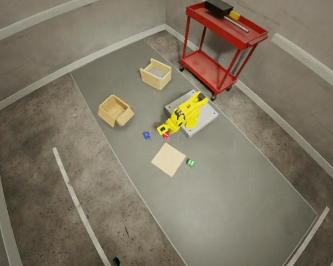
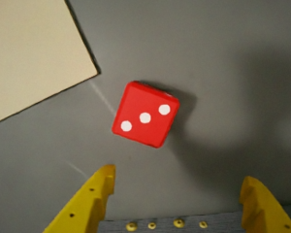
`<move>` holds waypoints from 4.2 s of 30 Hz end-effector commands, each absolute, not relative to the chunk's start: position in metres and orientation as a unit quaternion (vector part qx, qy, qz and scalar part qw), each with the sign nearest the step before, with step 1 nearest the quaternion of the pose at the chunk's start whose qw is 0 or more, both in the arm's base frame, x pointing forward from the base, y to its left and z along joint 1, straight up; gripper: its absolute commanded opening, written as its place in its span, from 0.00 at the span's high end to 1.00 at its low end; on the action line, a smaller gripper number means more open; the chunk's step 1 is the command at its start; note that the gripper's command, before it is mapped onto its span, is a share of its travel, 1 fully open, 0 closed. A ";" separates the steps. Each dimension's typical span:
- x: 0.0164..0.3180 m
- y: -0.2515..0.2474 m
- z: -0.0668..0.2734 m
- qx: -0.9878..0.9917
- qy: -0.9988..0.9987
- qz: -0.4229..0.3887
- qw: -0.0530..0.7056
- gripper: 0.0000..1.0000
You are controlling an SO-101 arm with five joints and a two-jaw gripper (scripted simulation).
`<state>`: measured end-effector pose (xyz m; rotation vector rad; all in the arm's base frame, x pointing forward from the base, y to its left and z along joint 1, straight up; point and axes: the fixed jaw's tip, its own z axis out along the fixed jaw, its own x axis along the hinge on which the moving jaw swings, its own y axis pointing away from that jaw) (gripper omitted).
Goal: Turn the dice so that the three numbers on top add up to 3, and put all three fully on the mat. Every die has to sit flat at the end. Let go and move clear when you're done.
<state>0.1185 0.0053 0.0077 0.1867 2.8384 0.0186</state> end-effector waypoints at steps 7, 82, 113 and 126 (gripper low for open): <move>0.114 0.007 0.004 0.066 0.989 0.008 0.136 0.65; 0.153 0.052 -0.001 -0.089 0.964 0.048 0.247 0.65; 0.071 0.145 -0.002 -0.454 0.855 0.138 0.210 0.65; 0.077 0.156 0.001 -0.453 0.855 0.138 0.212 0.65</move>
